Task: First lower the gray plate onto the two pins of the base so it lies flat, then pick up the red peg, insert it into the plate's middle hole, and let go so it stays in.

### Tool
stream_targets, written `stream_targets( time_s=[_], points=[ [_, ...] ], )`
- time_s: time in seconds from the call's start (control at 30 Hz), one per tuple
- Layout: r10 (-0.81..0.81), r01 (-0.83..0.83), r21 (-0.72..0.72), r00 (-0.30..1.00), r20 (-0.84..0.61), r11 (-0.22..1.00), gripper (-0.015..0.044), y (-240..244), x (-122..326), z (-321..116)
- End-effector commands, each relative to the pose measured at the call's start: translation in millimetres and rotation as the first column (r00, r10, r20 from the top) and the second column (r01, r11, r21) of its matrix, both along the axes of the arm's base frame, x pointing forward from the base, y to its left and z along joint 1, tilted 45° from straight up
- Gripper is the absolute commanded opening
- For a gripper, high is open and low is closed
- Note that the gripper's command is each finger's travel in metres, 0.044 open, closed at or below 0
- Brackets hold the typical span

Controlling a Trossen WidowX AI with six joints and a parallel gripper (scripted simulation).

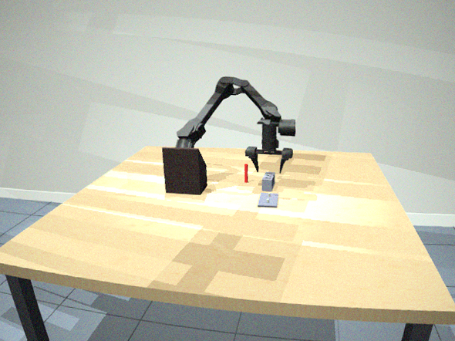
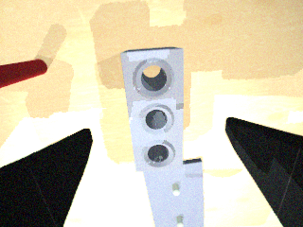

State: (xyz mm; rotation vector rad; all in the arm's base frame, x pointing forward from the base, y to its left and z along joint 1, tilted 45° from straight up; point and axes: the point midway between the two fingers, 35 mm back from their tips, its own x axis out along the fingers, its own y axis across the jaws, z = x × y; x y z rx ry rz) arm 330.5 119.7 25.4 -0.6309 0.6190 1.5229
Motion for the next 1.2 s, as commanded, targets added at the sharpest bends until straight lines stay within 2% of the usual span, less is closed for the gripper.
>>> stream_targets(
  time_s=[0.0, 1.07, 1.17],
  points=[
    [-0.001, 0.001, 0.006, 1.000, -0.004, 1.000, 0.0440, 5, -1, -5],
    [-0.001, 0.001, 0.009, 1.000, -0.005, 1.000, 0.0440, 40, -4, -39],
    [-0.001, 0.001, 0.009, 1.000, -0.005, 1.000, 0.0361, 40, -4, -39]
  ],
)
